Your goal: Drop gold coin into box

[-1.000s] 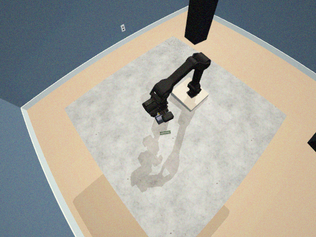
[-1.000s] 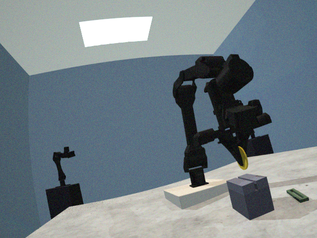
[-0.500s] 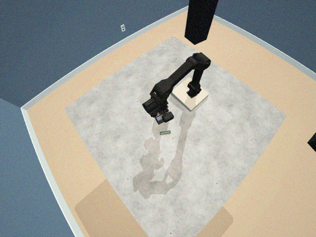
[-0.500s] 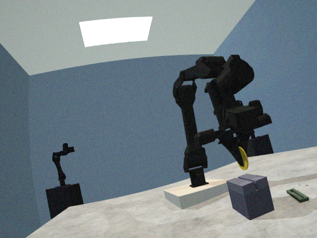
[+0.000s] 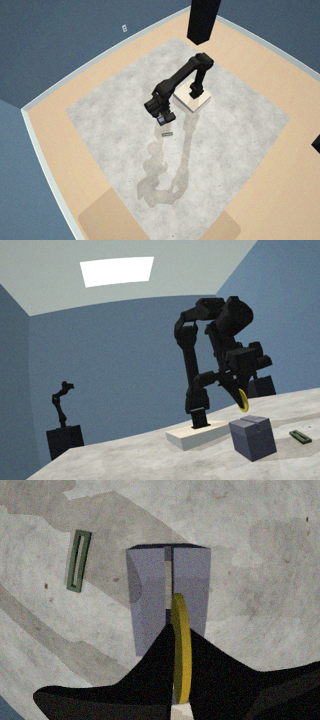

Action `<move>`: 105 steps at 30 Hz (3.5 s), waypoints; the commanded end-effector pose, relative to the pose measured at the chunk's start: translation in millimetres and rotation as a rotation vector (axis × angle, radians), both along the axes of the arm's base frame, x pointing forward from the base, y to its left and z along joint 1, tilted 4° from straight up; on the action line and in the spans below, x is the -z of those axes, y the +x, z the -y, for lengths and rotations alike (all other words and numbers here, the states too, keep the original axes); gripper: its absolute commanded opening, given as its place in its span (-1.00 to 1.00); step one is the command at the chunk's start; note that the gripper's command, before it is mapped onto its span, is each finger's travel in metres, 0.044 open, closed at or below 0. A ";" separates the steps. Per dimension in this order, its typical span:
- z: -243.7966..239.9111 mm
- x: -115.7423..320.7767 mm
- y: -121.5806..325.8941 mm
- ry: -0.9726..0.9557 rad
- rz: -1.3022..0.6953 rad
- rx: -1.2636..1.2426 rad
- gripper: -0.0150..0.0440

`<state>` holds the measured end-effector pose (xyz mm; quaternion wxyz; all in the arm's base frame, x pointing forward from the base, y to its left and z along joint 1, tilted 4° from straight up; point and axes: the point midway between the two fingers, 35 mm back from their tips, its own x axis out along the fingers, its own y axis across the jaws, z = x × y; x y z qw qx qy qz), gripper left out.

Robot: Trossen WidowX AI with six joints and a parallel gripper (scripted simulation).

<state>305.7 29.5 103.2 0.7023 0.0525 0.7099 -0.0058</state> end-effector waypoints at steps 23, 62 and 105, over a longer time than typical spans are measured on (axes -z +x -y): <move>-1.5 5.5 -2.8 0.000 -0.001 0.008 -0.49; -2.2 18.2 -1.6 0.000 0.000 -0.005 -0.49; 2.1 -43.2 -5.6 0.000 -0.009 0.002 1.00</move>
